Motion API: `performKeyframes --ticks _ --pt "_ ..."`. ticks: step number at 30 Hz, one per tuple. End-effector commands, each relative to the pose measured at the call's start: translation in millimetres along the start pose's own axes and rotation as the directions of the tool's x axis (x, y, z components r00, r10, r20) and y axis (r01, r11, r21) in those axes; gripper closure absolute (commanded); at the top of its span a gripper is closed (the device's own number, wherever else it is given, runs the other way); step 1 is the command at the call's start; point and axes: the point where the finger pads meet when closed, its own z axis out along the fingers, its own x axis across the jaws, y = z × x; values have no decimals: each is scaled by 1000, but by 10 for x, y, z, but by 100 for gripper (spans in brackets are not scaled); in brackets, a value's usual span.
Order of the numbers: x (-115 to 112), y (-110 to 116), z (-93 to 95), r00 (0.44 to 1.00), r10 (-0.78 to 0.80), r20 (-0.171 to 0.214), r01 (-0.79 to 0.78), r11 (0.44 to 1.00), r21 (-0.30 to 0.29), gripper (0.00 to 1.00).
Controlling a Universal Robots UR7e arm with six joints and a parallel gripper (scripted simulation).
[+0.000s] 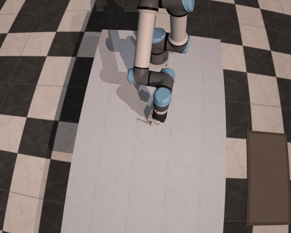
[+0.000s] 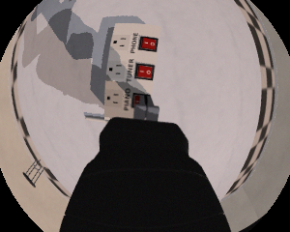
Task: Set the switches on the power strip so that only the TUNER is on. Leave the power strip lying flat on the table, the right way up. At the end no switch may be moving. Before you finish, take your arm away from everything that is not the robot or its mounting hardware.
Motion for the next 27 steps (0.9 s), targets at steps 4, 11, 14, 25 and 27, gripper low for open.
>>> performKeyframes --ticks 4,11,14,25,27 --pt "-9 14 -43 1000 1 1 -1 1000 -2 100" --pt "0 11 -235 1000 0 1 0 1000 -2 100" --pt "2 10 -320 1000 0 1 0 1000 -2 100" --pt "-4 12 -405 1000 0 1 0 1000 -2 100" --pt "-5 4 -397 1000 0 1 0 1000 0 100"
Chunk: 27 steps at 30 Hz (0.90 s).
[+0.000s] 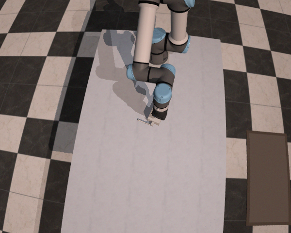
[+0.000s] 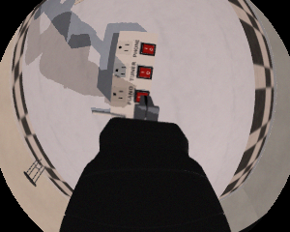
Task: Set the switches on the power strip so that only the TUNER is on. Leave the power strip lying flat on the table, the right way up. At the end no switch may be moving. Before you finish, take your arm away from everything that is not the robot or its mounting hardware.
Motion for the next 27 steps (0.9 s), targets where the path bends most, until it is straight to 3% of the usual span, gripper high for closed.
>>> performKeyframes --ticks 1,15,21,27 --pt "4 -4 -22 1000 -1 1 1 1000 0 100" --pt "2 -16 -20 1000 -1 1 1 1000 0 100" --pt "-101 -443 -140 1000 -1 1 1 1000 3 100" --pt "-109 -478 -148 1000 -1 1 1 1000 3 100"
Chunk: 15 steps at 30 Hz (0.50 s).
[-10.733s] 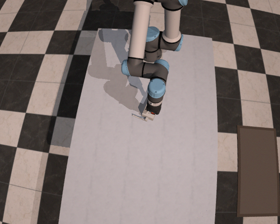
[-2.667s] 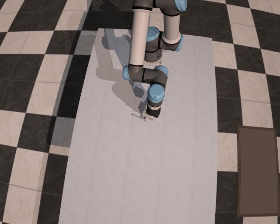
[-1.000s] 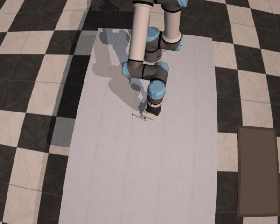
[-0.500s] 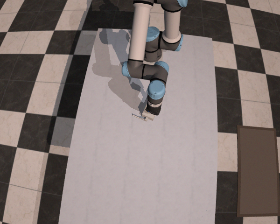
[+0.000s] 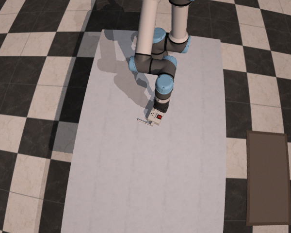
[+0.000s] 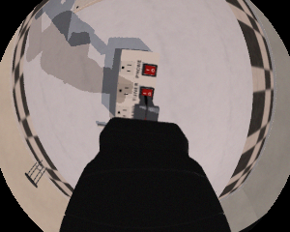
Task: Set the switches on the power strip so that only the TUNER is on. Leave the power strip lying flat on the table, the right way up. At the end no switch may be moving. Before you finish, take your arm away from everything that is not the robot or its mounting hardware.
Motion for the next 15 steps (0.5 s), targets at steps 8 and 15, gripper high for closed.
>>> performKeyframes --ticks 8,15 --pt "-21 -73 -50 1000 0 0 0 1000 -2 100" --pt "-20 -72 -46 1000 0 0 0 1000 -1 100"
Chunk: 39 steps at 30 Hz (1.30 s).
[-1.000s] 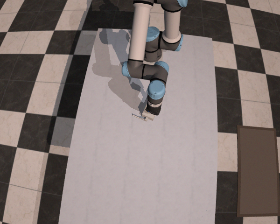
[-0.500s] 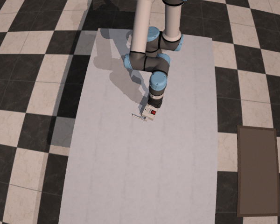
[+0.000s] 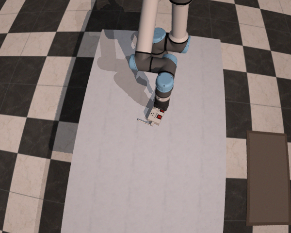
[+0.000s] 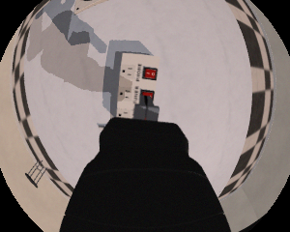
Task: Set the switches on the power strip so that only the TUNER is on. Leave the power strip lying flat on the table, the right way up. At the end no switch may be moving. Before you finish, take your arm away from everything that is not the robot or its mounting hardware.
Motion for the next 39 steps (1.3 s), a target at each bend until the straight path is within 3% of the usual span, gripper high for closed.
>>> performKeyframes --ticks 1,22,39 --pt "-3 -4 -6 1000 0 0 0 1000 -2 100" --pt "-4 -5 -2 1000 0 0 0 1000 -1 100" --pt "-9 -13 108 1000 0 1 0 1000 3 100"
